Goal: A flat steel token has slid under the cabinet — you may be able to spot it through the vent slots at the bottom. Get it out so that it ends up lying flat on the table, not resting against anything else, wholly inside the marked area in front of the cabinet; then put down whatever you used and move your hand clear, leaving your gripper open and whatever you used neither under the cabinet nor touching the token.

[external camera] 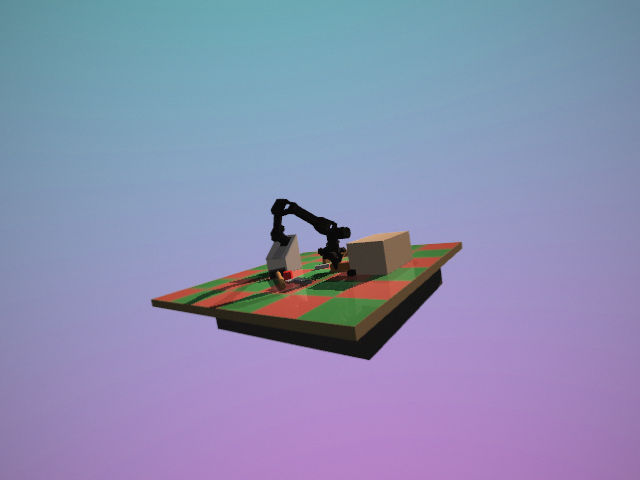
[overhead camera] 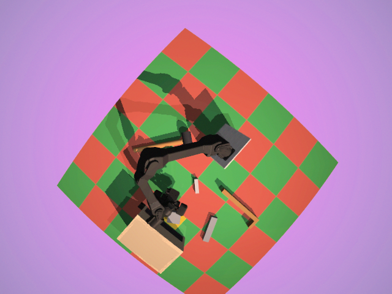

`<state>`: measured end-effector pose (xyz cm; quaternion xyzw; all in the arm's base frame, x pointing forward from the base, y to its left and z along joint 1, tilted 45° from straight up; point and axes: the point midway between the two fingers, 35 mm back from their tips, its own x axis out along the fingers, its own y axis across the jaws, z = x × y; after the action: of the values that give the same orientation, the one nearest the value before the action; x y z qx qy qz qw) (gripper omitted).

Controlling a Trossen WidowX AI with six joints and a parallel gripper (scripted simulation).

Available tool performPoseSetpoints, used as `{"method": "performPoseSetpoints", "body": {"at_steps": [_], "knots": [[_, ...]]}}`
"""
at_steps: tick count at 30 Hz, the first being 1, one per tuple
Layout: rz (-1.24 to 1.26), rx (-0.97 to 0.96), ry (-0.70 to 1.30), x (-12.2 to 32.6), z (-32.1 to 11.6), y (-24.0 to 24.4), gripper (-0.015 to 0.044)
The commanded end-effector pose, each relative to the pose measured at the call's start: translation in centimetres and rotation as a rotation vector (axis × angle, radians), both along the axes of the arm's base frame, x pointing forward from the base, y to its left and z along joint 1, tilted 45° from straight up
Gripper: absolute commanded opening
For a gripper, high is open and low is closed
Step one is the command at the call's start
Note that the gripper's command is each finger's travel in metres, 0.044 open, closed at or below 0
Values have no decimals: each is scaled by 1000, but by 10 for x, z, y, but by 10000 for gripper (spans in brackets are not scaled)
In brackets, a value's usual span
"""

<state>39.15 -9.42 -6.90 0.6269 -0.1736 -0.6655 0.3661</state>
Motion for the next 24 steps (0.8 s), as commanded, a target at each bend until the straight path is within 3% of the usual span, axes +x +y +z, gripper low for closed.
{"method": "performPoseSetpoints", "body": {"at_steps": [1, 24], "knots": [[2, 1, 10, -7, -1, -2, 0], [2, 0, 11, -28, 4, -8, 0]]}}
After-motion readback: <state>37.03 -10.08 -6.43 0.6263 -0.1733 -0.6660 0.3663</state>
